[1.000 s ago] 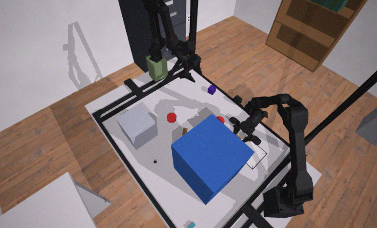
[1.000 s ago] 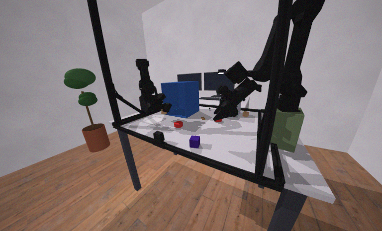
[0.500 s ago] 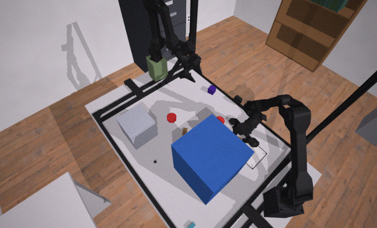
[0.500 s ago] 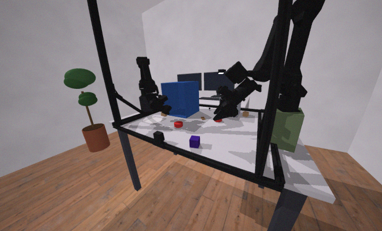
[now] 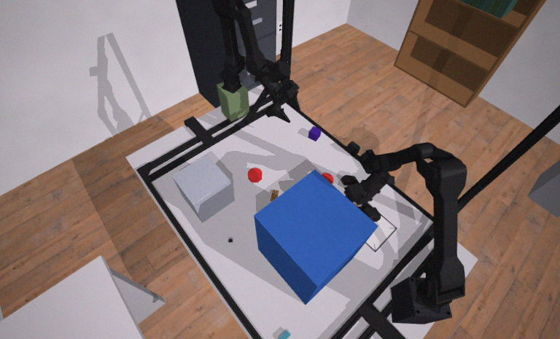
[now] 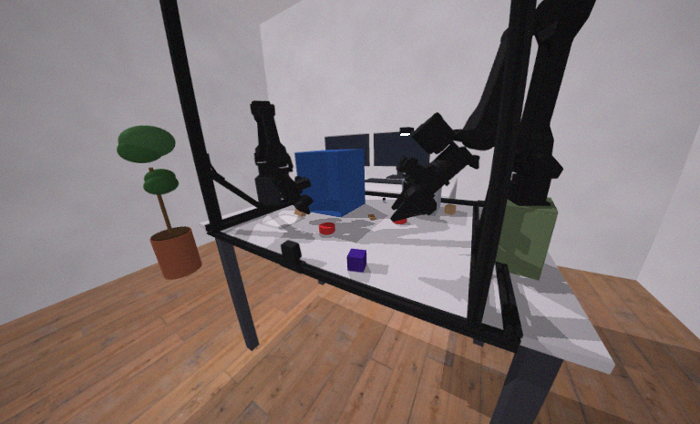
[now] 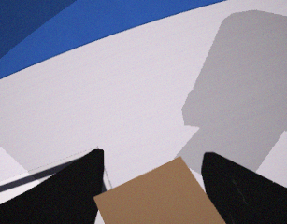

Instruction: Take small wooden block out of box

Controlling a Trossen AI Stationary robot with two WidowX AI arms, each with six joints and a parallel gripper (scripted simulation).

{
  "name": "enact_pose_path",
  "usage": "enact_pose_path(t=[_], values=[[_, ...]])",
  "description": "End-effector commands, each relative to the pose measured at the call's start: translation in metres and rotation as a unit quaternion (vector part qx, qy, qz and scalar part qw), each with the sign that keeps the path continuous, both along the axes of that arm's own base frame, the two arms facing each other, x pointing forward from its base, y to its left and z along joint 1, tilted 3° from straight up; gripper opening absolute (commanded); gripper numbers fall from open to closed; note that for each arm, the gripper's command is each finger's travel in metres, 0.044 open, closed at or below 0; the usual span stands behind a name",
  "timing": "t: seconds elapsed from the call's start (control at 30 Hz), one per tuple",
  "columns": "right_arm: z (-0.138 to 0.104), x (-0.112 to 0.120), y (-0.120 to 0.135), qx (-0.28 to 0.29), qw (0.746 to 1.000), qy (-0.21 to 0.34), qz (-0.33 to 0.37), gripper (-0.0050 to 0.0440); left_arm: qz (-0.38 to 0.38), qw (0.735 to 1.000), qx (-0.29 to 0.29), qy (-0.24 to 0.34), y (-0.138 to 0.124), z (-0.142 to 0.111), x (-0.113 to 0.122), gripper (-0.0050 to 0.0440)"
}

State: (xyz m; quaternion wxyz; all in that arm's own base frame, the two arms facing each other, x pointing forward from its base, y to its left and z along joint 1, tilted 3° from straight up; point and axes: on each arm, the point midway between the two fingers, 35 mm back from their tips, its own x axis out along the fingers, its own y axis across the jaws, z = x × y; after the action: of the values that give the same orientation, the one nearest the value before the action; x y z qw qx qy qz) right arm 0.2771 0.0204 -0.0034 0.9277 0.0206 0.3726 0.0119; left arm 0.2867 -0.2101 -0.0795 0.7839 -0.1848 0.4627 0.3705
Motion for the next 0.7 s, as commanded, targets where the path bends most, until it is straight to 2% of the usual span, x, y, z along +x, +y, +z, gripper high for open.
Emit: enact_pose_path(t=[0.0,0.67], values=[[0.000,0.000,-0.001,0.000,1.000,0.000,-0.003,0.0400,-0.033,0.999,-0.026,0.005,-0.001,0.001,0.002,0.0000],[0.000,0.000,-0.001,0.000,1.000,0.000,-0.003,0.0400,-0.179,0.979,-0.092,0.005,-0.011,0.001,0.010,0.0000]])
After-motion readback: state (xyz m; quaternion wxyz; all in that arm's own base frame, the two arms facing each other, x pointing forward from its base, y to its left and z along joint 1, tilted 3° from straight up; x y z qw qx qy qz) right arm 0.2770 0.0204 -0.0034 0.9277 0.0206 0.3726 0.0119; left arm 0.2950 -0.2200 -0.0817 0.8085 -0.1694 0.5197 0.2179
